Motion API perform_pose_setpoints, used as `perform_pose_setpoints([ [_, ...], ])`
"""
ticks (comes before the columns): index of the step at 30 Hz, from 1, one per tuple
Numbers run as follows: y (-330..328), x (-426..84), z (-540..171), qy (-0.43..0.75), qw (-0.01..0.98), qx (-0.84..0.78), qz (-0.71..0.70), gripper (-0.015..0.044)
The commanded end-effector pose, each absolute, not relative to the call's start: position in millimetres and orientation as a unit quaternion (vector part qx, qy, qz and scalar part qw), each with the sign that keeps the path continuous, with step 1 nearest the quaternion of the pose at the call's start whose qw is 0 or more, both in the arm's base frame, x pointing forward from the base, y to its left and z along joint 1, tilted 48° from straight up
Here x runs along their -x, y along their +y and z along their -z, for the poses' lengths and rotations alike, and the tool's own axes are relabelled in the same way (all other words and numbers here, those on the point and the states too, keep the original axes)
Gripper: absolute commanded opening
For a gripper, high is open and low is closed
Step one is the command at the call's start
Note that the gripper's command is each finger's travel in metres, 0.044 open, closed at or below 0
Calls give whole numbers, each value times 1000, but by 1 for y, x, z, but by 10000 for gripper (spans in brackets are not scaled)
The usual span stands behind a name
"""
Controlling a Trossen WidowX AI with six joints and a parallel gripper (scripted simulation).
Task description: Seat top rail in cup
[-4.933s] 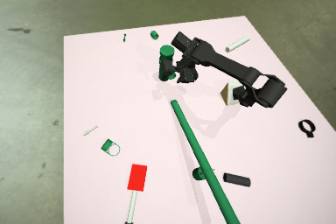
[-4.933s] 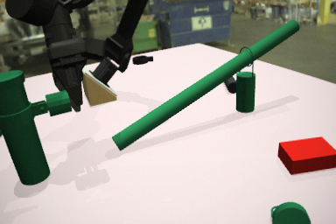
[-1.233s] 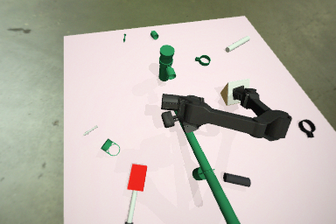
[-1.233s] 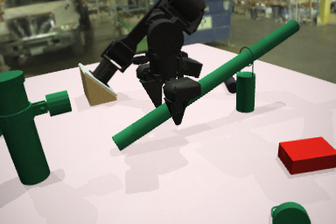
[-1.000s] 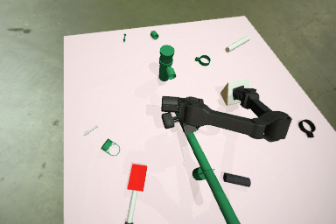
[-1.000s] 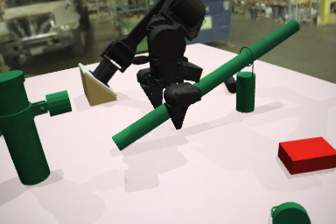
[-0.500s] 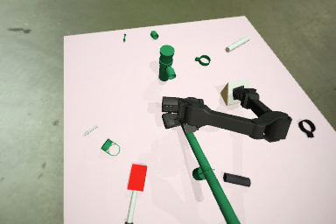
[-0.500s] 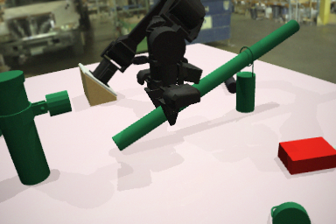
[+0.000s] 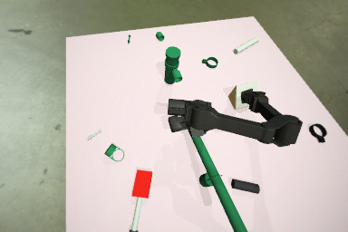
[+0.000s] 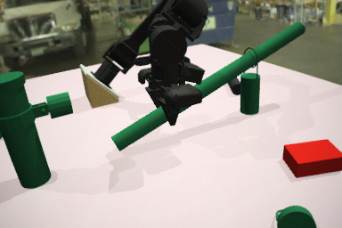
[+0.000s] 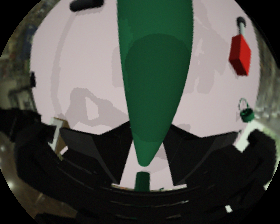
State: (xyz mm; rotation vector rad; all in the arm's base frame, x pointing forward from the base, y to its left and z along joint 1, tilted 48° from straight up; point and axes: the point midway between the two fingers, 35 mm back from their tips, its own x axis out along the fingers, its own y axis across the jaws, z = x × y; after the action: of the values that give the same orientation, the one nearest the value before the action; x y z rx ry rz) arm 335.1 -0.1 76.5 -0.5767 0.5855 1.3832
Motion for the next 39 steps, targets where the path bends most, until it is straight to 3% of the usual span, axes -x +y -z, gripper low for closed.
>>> perform_pose_setpoints([
  [1, -22, -337, -81, 282, 689, 285, -604, 0],
  [10, -83, -326, -92, 365, 649, 349, -569, 0],
  [39, -83, -326, -92, 363, 649, 341, -575, 0],
])
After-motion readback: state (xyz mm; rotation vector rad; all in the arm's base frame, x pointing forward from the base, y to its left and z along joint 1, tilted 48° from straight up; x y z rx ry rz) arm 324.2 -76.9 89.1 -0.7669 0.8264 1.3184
